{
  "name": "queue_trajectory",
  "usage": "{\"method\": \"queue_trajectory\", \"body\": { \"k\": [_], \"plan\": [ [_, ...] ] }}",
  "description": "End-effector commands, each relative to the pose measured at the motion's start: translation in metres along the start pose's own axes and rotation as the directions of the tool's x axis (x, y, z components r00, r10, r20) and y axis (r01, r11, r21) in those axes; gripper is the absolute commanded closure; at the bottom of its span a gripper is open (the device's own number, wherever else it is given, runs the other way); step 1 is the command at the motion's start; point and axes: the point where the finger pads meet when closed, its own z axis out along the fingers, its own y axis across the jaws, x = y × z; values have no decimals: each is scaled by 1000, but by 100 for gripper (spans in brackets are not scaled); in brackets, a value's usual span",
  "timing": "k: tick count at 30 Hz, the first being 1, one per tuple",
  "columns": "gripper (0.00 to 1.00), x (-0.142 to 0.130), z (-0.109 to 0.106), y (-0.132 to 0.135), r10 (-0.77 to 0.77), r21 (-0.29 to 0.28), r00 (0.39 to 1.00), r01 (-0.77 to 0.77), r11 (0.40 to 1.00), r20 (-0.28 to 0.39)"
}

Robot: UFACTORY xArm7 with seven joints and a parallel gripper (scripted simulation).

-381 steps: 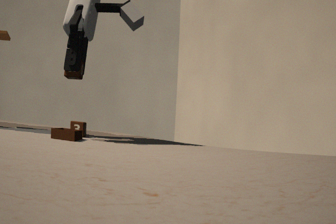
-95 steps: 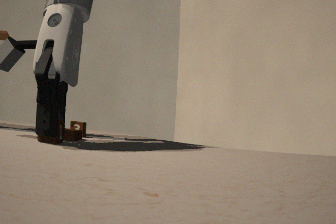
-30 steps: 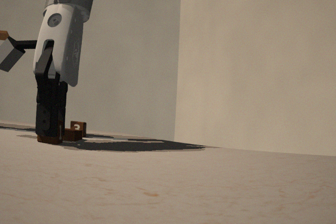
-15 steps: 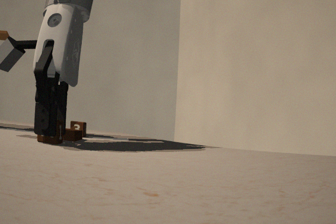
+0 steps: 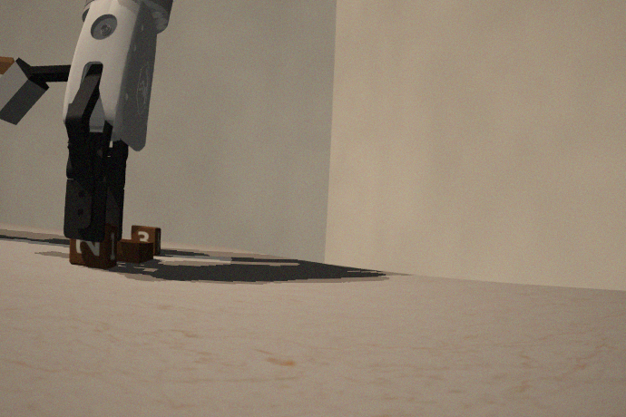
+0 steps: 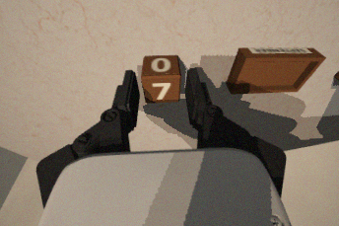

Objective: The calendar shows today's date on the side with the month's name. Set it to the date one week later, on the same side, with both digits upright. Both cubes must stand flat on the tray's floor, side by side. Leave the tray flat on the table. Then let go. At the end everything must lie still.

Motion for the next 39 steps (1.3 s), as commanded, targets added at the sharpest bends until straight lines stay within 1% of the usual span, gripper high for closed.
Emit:
{"method": "queue_trajectory", "body": {
  "k": [1,2,4,10,14,18,23,24,39],
  "plan": [
    [51,-1,-20,0,0,2,1000,0,1000,3],
    [51,-1,-25,0,0,2,1000,0,1000,3],
    [51,-1,-25,0,0,2,1000,0,1000,3],
    [51,-1,-58,0,0,2,1000,0,1000,3],
    [51,-1,-74,0,0,2,1000,0,1000,3],
    [51,-1,-82,0,0,2,1000,0,1000,3],
    [51,-1,-83,0,0,2,1000,0,1000,3],
    [0,-1,-83,0,0,2,1000,0,1000,3],
    [0,-1,-83,0,0,2,1000,0,1000,3]
  ]
}}
